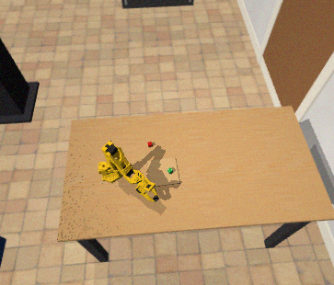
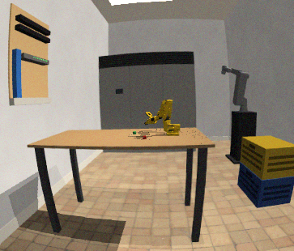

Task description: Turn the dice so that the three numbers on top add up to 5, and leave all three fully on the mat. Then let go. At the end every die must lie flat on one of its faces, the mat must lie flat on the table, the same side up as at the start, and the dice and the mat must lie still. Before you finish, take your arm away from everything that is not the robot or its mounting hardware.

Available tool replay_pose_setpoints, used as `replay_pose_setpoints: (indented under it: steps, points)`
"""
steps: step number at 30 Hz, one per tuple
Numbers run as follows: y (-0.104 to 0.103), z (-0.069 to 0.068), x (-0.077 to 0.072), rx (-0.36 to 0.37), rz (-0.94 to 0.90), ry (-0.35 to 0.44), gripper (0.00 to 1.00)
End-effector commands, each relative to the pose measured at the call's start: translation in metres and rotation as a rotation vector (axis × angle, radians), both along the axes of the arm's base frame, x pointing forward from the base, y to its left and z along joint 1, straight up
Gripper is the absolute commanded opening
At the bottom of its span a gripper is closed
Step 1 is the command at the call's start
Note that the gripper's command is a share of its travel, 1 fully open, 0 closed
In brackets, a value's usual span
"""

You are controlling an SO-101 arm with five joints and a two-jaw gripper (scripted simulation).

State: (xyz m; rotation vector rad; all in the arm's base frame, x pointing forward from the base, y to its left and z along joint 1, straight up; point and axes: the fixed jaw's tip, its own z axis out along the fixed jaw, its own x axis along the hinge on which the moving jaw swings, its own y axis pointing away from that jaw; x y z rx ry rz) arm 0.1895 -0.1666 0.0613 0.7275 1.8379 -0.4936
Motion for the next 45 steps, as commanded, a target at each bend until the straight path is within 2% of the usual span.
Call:
replay_pose_setpoints:
  steps: [1,45]
  points:
    - [0.001,0.003,0.003,-0.011,0.006,-0.03,0.0]
    - [0.001,-0.012,0.003,-0.011,0.006,-0.03,0.0]
